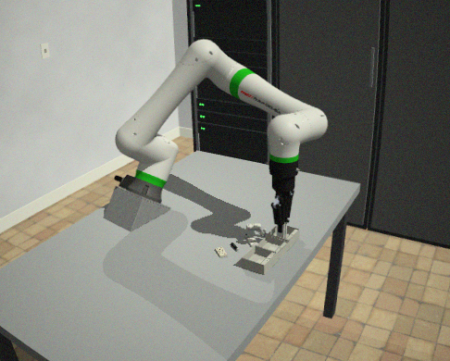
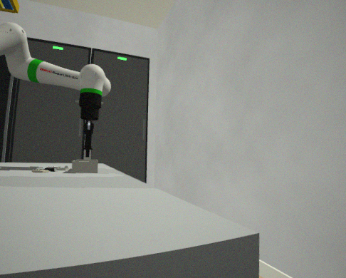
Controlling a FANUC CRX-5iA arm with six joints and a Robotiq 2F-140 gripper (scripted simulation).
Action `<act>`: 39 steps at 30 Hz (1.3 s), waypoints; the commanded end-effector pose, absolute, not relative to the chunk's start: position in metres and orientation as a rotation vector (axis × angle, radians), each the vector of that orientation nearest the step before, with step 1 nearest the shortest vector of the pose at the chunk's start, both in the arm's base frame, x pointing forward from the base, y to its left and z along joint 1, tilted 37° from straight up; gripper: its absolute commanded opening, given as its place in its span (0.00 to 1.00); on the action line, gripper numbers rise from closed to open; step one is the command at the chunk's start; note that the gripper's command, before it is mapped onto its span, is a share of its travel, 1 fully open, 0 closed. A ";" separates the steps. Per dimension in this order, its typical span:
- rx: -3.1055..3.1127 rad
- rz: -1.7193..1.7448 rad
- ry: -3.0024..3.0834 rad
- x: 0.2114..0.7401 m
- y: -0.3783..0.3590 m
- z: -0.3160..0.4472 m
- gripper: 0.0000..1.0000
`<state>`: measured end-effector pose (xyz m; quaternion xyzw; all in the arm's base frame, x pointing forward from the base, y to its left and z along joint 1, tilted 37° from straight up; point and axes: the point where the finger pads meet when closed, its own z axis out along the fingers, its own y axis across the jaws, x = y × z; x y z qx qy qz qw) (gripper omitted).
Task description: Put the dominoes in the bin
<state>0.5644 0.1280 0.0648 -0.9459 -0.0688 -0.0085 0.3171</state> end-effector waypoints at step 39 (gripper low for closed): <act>-2.490 -0.023 -0.181 0.565 0.120 0.076 0.05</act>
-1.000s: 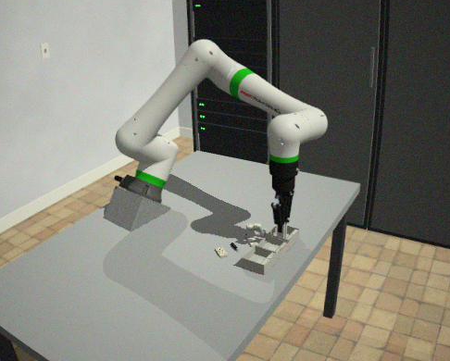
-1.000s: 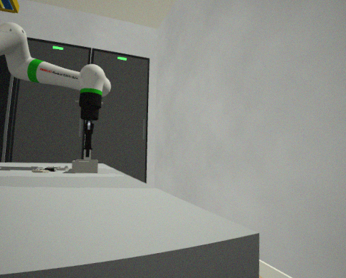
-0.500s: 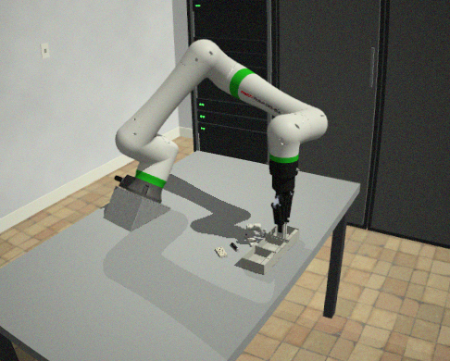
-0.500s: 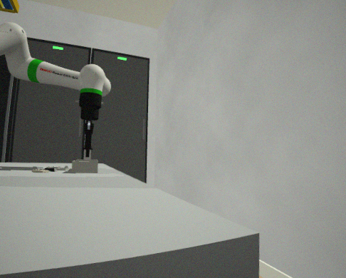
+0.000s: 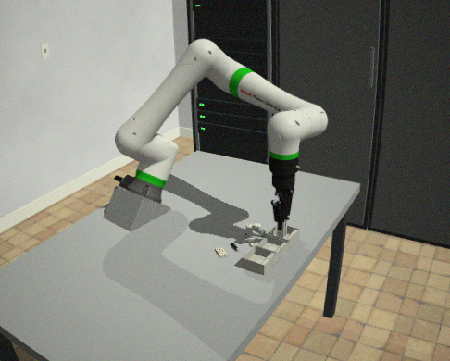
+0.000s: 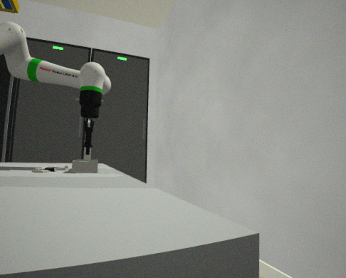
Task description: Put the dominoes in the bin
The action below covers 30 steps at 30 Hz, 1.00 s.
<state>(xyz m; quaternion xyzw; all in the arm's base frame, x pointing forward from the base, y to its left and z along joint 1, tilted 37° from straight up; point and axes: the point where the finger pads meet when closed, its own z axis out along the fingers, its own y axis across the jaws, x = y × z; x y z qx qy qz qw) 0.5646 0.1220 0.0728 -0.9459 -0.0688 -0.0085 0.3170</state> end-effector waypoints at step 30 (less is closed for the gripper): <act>-2.490 -0.023 -0.181 0.567 0.071 0.140 0.05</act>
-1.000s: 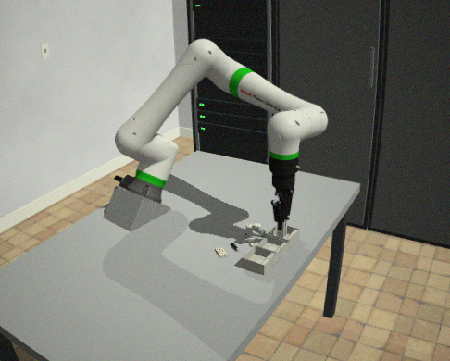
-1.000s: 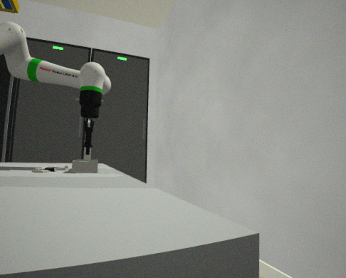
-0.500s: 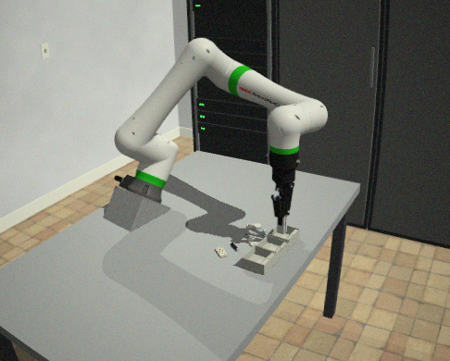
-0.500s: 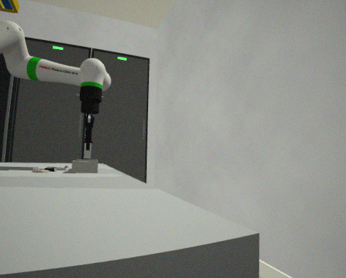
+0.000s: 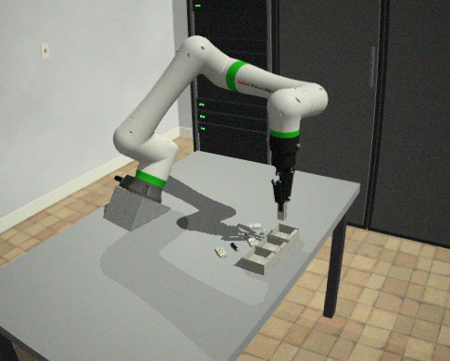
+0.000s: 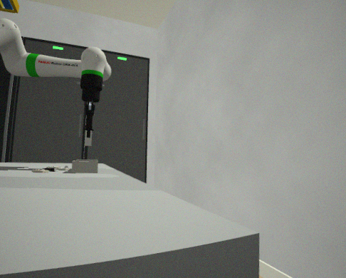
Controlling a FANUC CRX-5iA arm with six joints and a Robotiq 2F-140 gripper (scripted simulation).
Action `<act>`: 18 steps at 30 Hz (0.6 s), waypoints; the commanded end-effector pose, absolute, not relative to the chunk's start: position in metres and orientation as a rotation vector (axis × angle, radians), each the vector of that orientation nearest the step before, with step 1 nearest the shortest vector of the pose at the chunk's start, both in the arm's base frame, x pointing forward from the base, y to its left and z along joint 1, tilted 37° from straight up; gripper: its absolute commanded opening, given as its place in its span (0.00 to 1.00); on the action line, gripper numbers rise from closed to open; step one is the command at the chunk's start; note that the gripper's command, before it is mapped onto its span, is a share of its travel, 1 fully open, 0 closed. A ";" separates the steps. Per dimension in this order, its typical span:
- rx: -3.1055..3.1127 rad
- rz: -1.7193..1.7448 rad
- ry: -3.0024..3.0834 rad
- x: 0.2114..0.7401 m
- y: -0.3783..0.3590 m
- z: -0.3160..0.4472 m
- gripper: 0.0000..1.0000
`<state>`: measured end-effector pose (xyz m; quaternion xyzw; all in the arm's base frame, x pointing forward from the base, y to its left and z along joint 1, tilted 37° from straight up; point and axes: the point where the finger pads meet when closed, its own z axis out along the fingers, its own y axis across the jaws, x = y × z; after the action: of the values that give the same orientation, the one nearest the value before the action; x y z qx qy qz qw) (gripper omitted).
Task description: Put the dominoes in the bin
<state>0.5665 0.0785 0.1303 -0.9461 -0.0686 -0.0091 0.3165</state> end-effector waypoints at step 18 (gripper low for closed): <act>-2.490 -0.023 -0.181 0.569 0.026 0.201 0.05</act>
<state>0.5690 0.0259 0.2005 -0.9459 -0.0688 -0.0086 0.3169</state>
